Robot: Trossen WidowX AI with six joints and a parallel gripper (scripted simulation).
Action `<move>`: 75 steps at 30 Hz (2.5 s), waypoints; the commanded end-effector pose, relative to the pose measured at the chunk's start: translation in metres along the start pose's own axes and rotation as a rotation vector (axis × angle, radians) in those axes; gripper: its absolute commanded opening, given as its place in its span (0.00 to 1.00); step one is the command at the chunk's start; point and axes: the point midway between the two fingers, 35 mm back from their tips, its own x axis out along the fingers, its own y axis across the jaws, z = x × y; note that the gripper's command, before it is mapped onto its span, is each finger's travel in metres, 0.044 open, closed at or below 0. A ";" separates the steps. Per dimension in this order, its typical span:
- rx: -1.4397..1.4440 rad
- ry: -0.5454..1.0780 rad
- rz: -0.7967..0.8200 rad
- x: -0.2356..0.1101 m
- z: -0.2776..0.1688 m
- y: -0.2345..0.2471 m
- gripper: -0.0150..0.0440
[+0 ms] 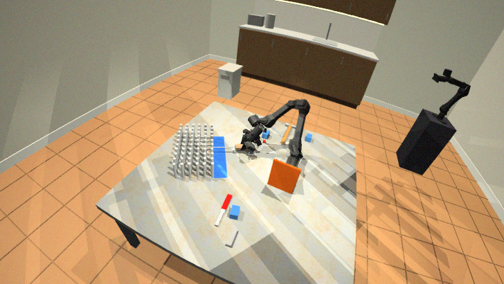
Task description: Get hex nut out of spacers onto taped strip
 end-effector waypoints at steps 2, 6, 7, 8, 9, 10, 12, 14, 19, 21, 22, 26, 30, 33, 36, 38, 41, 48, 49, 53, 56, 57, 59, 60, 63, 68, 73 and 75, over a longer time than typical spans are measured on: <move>0.001 0.009 0.015 0.000 -0.007 0.005 0.25; 0.002 0.010 0.015 0.002 -0.010 0.005 0.25; 0.002 0.010 0.015 0.002 -0.010 0.005 0.25; 0.002 0.010 0.015 0.002 -0.011 0.005 0.25; 0.002 0.010 0.015 0.003 -0.012 0.005 0.25; 0.002 0.010 0.015 0.003 -0.012 0.005 0.25; 0.002 0.010 0.015 0.004 -0.013 0.005 0.25; 0.002 0.010 0.015 0.005 -0.015 0.005 0.25; 0.002 0.010 0.015 0.007 -0.018 0.005 0.25; 0.002 0.010 0.015 0.007 -0.019 0.005 0.25; 0.002 0.010 0.015 0.008 -0.019 0.005 0.25; 0.002 0.010 0.015 0.009 -0.022 0.005 0.25; 0.002 0.011 0.015 0.011 -0.024 0.005 0.25; 0.003 0.011 0.015 0.012 -0.026 0.005 0.25; 0.003 0.011 0.015 0.013 -0.028 0.005 0.25; 0.003 0.011 0.015 0.014 -0.029 0.005 0.25; 0.003 0.011 0.015 0.015 -0.031 0.005 0.25; 0.003 0.011 0.015 0.018 -0.035 0.005 0.25; 0.003 0.011 0.015 0.018 -0.036 0.005 0.25; 0.003 0.012 0.015 0.020 -0.038 0.006 0.25; 0.003 0.012 0.015 0.021 -0.040 0.006 0.25; 0.003 0.012 0.015 0.021 -0.041 0.006 0.25; 0.004 0.012 0.015 0.022 -0.042 0.006 0.25; 0.004 0.012 0.015 0.022 -0.042 0.006 0.25; 0.004 0.012 0.015 0.024 -0.044 0.006 0.25; 0.004 0.012 0.015 0.026 -0.047 0.006 0.25; 0.004 0.013 0.015 0.027 -0.050 0.006 0.25; 0.004 0.013 0.015 0.028 -0.052 0.006 0.25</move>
